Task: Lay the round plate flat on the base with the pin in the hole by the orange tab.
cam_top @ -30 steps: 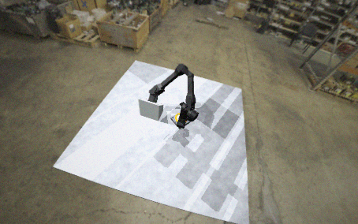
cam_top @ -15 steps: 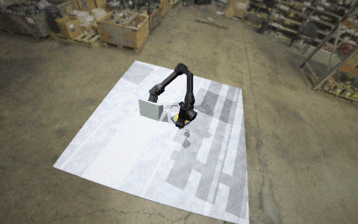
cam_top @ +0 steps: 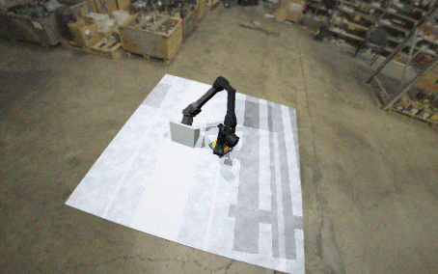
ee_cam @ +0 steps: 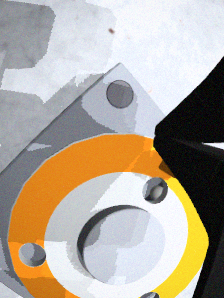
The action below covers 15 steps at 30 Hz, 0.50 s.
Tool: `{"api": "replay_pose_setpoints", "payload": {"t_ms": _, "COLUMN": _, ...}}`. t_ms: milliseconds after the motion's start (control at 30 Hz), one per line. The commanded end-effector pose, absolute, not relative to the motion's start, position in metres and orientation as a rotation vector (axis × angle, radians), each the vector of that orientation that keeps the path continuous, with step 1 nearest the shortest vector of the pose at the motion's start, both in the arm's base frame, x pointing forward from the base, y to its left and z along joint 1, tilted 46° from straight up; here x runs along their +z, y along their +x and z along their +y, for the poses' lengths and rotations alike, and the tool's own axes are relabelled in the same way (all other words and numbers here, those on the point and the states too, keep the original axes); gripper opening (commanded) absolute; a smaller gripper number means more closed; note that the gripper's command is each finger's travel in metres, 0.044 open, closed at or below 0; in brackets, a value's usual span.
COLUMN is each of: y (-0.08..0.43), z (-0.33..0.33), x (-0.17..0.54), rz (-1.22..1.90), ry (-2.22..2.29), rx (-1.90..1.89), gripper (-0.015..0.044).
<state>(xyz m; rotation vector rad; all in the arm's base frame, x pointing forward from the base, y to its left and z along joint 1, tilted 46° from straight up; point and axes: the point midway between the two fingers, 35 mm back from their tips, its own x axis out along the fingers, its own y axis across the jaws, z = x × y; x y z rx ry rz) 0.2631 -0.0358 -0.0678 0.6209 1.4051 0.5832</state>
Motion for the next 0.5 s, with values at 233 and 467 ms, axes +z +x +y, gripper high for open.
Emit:
{"api": "replay_pose_setpoints", "payload": {"t_ms": 233, "y": 0.2515, "z": -0.0322, "x": -0.0674, "rz": 1.417, "ry": 0.625, "rx": 0.589, "gripper": 0.0}}
{"api": "replay_pose_setpoints", "payload": {"t_ms": 467, "y": 0.251, "z": -0.0411, "x": -0.0591, "rz": 1.417, "ry": 0.624, "rx": 0.587, "gripper": 0.0}}
